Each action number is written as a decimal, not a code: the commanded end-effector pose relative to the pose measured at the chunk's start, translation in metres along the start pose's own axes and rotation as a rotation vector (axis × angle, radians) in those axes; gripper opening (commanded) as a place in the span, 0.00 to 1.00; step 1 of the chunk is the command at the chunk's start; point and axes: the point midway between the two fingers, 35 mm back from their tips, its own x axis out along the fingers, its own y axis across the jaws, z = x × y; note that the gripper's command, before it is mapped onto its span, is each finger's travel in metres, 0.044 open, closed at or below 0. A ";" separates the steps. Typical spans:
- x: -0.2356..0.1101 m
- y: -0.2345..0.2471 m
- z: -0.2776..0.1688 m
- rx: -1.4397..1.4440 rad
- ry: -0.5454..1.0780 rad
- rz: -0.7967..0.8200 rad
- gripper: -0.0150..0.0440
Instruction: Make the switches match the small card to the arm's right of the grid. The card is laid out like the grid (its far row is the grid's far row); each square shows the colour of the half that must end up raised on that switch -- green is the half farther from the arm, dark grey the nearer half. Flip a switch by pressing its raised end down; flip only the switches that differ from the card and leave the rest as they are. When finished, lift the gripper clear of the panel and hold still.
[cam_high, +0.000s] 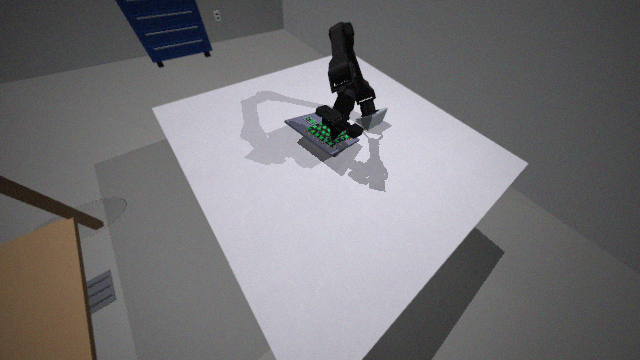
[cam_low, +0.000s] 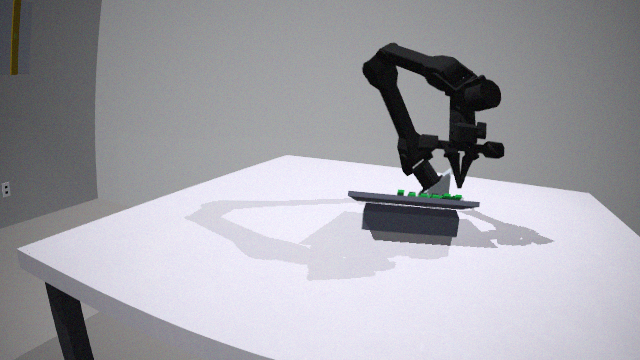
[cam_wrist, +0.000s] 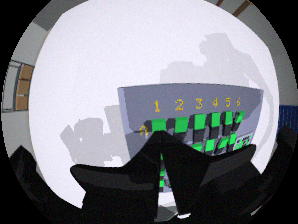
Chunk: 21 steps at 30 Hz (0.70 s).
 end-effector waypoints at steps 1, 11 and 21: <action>0.006 0.000 0.000 -0.006 -0.002 -0.005 0.25; 0.012 -0.001 0.000 -0.006 -0.002 -0.005 0.25; 0.012 -0.001 0.000 -0.006 -0.002 -0.005 0.25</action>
